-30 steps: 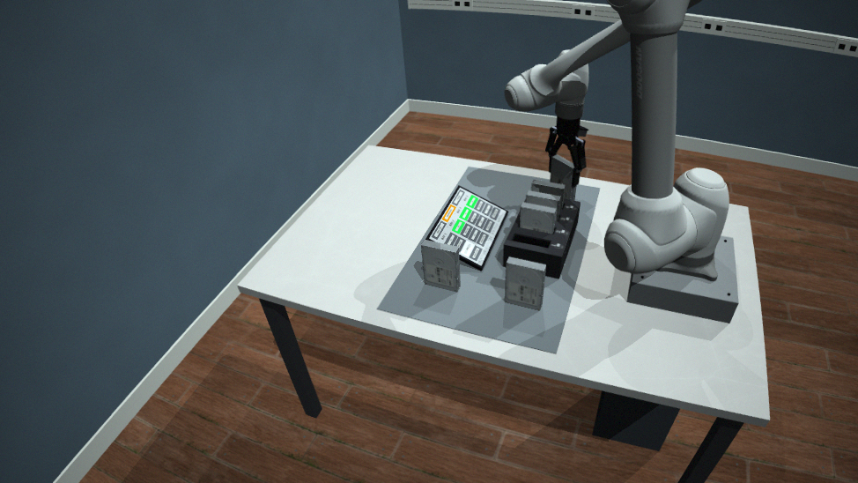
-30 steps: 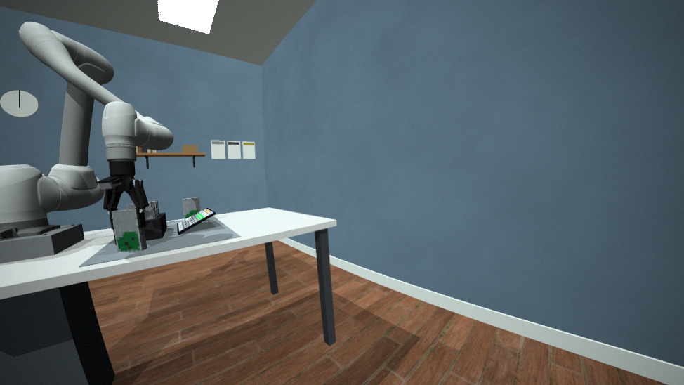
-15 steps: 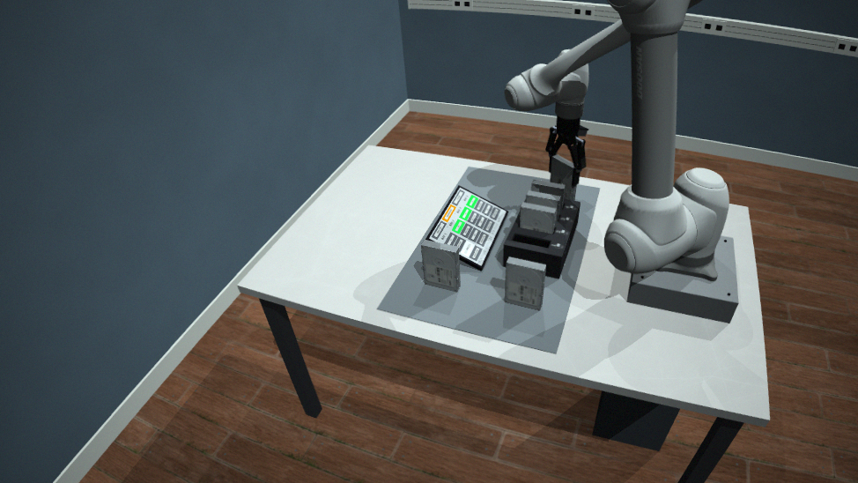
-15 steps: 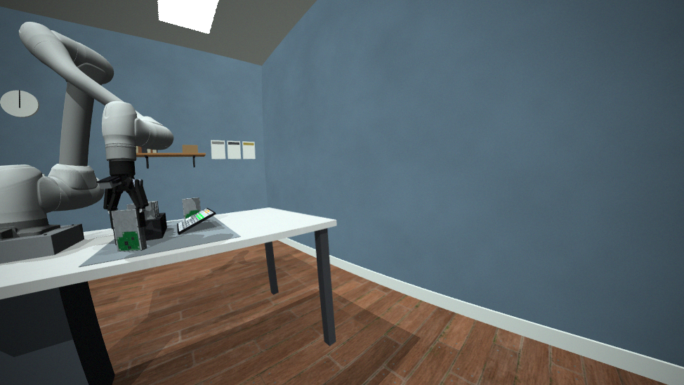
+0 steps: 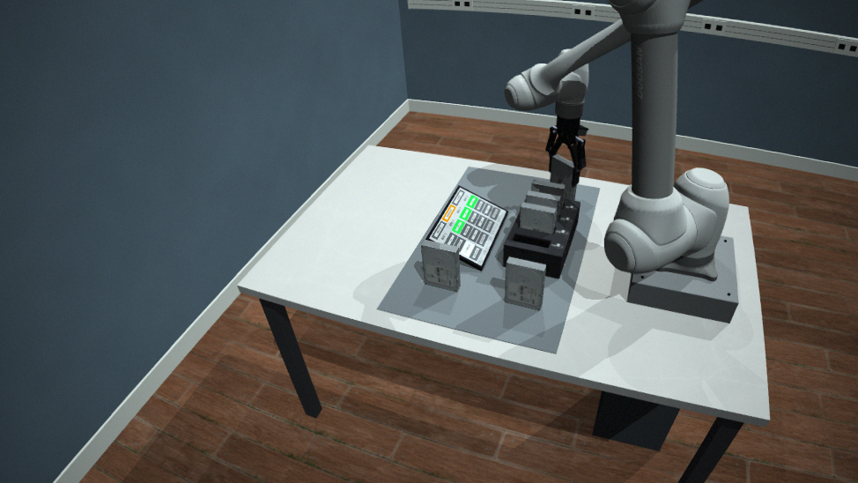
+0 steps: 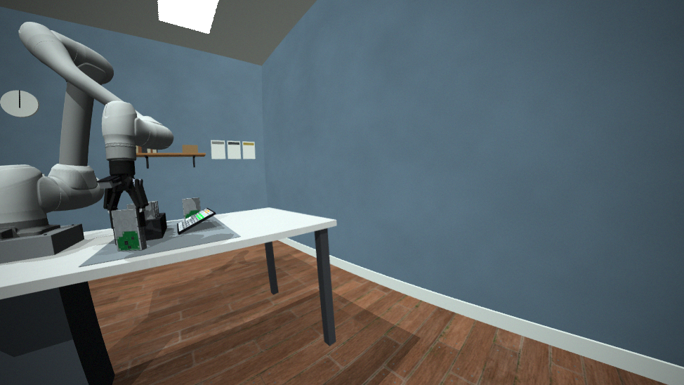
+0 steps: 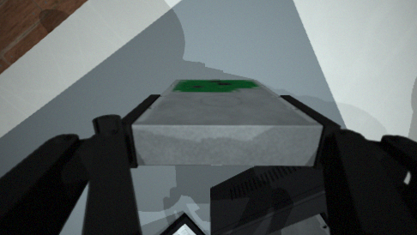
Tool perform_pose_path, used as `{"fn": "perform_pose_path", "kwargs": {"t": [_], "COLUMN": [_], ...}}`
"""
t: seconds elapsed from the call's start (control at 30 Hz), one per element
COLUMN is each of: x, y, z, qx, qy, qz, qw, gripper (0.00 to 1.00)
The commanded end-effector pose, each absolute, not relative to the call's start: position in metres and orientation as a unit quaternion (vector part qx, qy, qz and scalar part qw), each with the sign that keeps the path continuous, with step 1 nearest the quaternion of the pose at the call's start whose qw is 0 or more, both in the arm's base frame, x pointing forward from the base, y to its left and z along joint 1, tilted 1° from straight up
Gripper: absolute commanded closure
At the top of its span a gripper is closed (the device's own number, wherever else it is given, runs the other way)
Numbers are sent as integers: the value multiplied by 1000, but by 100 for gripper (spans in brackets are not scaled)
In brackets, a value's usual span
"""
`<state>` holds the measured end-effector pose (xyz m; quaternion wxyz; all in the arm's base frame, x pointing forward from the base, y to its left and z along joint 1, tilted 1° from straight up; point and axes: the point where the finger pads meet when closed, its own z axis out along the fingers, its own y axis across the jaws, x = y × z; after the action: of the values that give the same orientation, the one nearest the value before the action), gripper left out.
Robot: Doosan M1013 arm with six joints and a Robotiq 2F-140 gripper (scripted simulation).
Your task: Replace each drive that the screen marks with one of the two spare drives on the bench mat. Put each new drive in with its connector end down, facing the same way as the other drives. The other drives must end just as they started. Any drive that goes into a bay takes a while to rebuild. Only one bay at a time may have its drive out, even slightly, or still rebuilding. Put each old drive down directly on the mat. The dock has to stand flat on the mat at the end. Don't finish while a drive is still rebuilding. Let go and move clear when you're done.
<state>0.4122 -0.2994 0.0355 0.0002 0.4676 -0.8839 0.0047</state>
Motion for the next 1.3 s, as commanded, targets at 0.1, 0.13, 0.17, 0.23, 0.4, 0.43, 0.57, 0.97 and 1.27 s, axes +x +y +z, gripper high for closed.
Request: {"fn": "perform_pose_path", "kwargs": {"t": [0.1,0.13,0.17,0.23,0.4,0.43,0.57,0.97,1.27], "x": [413,413,413,413,413,413,413,413,413], "y": [-300,-300,-300,-300,-300,-300,-300,-300,-300], "z": [37,37,37,37,37,37,37,38,45], "qx": [468,468,468,468,468,468,468,468,468], "qy": [-884,-884,-884,-884,-884,-884,-884,-884,-884], "qz": [5,5,5,5,5,5,5,5,5], "qw": [0,0,0,0,0,0,0,0,0], "gripper": [30,30,90,90,90,90,90,90,90]}}
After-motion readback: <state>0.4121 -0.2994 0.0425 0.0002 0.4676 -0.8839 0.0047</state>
